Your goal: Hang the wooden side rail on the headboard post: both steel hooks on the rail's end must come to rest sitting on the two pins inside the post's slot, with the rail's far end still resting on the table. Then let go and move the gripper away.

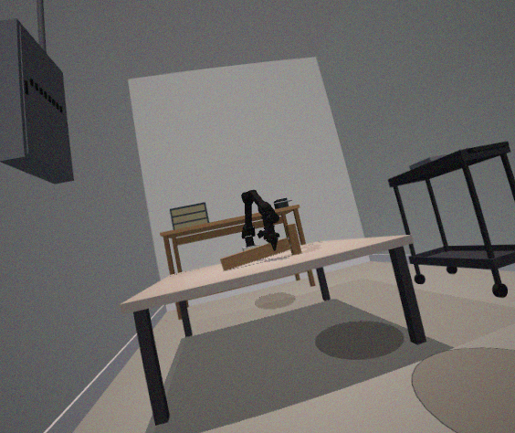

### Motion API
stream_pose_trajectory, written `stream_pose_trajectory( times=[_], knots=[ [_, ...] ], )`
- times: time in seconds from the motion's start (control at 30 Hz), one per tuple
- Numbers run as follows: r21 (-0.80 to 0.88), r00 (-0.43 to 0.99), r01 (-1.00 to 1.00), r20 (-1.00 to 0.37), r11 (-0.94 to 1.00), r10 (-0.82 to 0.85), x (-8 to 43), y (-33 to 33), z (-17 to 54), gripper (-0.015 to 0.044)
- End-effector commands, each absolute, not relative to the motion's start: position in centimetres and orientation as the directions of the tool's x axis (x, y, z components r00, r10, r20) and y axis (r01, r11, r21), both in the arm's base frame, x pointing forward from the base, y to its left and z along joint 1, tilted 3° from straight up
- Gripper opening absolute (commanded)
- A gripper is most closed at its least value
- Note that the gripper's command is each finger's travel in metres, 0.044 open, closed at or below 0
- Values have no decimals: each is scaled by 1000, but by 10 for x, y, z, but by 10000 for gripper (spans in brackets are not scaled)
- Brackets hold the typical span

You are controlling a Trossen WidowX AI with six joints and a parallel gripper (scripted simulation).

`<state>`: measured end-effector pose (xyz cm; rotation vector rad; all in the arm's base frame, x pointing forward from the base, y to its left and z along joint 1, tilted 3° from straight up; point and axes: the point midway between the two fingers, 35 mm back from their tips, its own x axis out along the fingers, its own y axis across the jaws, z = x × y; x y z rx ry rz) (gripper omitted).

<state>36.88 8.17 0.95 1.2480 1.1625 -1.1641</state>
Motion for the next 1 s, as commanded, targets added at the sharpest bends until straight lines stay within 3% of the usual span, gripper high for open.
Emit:
stream_pose_trajectory(
  times=[0.0,0.97],
  knots=[
    [71,71,997,-997,-11,7,371,83,12,0],
    [71,71,997,-997,-11,7,370,86,10,0]
  ],
)
